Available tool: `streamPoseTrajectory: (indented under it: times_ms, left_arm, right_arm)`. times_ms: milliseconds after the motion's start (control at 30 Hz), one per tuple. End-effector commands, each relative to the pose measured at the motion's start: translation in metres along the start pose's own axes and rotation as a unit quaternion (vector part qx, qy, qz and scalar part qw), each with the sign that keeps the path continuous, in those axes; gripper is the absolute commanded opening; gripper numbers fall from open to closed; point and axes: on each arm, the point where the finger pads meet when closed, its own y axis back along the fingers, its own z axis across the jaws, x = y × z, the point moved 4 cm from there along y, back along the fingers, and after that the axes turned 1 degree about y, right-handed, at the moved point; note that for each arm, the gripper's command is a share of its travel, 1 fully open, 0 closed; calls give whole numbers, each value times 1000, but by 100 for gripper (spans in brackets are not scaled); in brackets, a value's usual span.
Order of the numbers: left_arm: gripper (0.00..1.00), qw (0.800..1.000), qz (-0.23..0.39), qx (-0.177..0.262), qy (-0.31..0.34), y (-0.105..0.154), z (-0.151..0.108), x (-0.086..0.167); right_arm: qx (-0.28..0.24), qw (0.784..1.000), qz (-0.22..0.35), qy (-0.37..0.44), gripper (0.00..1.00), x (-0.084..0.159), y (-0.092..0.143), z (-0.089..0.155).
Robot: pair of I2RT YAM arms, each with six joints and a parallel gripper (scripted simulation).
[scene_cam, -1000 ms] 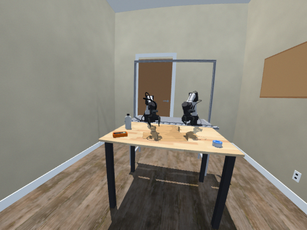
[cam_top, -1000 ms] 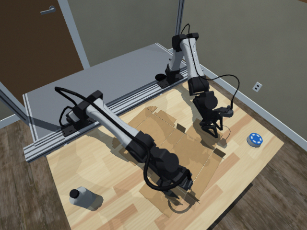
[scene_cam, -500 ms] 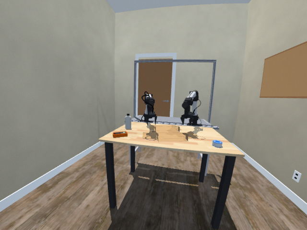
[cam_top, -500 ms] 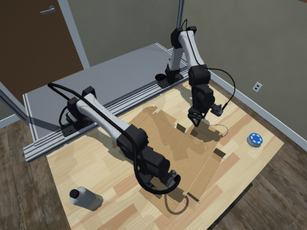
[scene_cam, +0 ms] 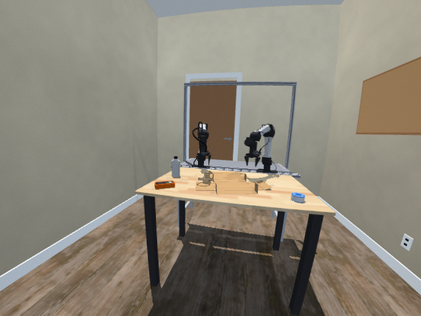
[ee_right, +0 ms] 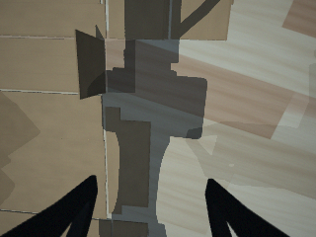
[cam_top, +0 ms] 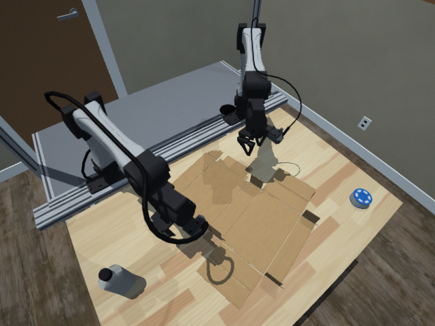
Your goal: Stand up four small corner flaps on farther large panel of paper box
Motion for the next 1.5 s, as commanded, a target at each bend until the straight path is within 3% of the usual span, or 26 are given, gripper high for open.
streamPoseTrajectory:
  times_ms: [0,133,567,967,1467]
  left_arm:
    - [76,1000,-15,-6,26,14,7,12]
    - [76,999,-27,10,28,25,-1,10]
    - [76,999,-21,2,28,15,-2,11]
    - [76,999,-23,4,27,12,-4,12]
    - [76,1000,-17,2,27,11,-1,13]
  right_arm:
    - [-5,999,-49,9,76,3,21,-3]
    - [-5,999,-48,9,76,10,23,-4]
    - [-3,998,-65,10,76,1,30,2]
    - [-2,999,-40,7,76,8,16,0]
    - [-2,999,-40,8,76,8,15,1]
